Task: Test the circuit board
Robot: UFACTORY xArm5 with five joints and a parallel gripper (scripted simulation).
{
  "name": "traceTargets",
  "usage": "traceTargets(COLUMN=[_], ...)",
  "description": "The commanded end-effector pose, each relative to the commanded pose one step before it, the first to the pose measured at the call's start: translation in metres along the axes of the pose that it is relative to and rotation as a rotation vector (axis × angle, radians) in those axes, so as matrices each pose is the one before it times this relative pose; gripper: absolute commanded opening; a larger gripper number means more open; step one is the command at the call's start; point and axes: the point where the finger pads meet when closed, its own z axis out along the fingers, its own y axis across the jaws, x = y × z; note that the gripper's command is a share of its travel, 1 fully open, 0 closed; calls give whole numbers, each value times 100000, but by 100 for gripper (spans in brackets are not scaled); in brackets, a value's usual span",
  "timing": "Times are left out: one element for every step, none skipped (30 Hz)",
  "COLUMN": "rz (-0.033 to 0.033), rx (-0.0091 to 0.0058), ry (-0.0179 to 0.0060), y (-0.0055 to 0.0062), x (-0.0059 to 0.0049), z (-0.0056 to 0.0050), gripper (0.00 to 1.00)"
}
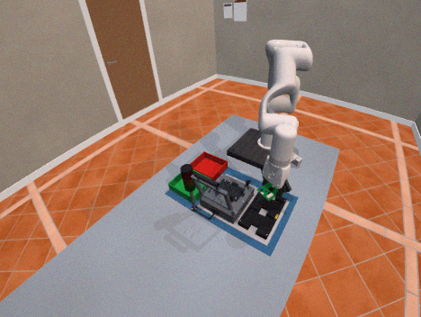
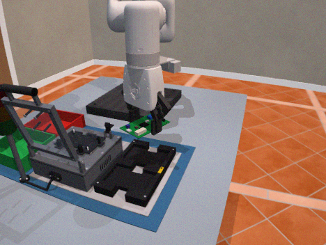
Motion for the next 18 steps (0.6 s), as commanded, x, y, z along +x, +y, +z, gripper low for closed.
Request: traceTargets(rz=[-16754,-2763,-2751,-2748,-2749,-2749,-2750,-2750,0,0,-4428,-4427,-3499,-2199,-2490,-2702,-2776,-2777], rx=[-262,0,0,0,0,0,0,0,0,0,0,0,0,0,0,0,0,0], ry=[-292,0,0,0,0,0,0,0,0,0,0,0,0,0,0,0,0,0], y=[93,0,0,0,0,0,0,0,0,0,0,0,0,0,0,0,0,0], x=[-92,0,0,0,0,0,0,0,0,0,0,0,0,0,0,0,0,0], z=[-138,0,0,0,0,0,0,0,0,0,0,0,0,0,0,0,0,0], gripper=[79,79,79,79,79,79,79,79,79,79,79,79,79,79,79,79,79,79])
